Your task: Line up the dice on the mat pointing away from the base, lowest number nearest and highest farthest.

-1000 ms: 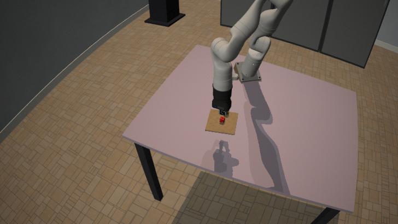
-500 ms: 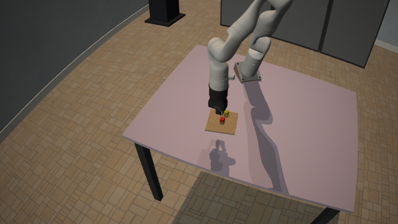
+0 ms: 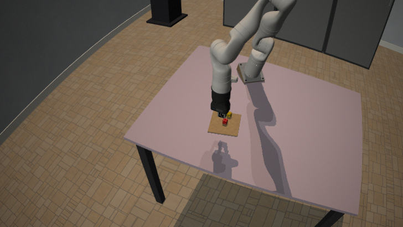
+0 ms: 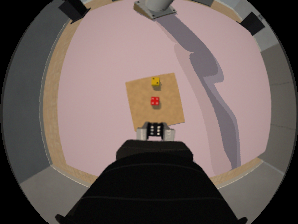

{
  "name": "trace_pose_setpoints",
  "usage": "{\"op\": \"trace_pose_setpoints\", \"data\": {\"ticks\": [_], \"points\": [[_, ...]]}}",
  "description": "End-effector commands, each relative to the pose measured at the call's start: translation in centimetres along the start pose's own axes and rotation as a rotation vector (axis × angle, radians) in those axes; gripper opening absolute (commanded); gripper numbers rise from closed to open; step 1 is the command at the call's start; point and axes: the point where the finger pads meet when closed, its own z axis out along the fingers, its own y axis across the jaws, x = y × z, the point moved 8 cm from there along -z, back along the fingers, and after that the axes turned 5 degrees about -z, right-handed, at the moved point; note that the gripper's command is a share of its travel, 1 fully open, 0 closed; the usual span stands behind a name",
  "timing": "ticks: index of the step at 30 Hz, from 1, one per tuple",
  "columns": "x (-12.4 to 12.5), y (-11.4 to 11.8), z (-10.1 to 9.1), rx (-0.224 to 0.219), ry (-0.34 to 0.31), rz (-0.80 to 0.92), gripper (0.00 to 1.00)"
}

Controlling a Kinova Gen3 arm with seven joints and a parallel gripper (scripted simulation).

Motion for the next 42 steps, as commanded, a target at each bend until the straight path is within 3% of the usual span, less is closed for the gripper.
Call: {"op": "trace_pose_setpoints", "data": {"ticks": [1, 22, 42], "points": [[0.1, -0.1, 0.9, 0.000, 0.007, 0.002, 0.40], [0.1, -0.2, 8.6, 0.000, 0.007, 0.002, 0.40], [0.1, -0.2, 9.0, 0.000, 0.007, 0.002, 0.40]]}}
